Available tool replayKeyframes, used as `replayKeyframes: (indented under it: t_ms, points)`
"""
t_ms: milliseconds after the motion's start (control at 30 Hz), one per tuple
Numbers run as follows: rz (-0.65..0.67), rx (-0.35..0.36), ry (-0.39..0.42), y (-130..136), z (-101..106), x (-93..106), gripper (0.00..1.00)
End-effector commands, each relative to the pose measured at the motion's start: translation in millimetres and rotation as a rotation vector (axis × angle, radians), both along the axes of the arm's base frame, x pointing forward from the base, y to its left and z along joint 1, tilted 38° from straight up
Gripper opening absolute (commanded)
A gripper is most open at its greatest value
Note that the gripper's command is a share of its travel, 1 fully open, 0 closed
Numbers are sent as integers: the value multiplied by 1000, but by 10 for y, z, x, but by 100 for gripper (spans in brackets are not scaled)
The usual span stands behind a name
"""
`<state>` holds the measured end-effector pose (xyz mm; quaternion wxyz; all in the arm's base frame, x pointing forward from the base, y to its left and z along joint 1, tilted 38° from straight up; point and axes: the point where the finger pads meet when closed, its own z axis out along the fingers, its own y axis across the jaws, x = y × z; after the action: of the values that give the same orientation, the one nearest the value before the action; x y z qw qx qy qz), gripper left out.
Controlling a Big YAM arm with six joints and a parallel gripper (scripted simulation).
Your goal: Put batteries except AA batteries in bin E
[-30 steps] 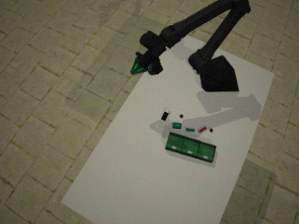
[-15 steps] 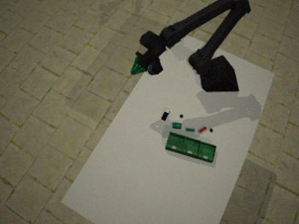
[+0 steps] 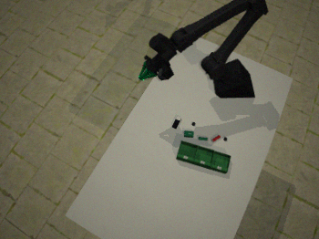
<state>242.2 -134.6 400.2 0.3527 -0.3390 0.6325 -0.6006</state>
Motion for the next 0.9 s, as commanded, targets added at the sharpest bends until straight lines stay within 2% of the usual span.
replayKeyframes:
  t_ms: [0,133,167,200,333,367,433,533,767,867]
  points:
    - [-26,-6,4,-184,-205,89,9]
    - [-26,-2,2,-218,-271,114,9]
    - [-35,68,36,-96,-391,140,9]
    - [-23,93,-17,-65,-66,168,9]
    - [8,264,19,42,-267,392,9]
    - [13,290,14,48,-272,400,9]
    - [13,290,14,48,-272,400,9]
    - [25,426,60,200,-441,536,9]
    - [19,620,125,509,-726,728,9]
    - [1,703,185,709,-891,803,9]
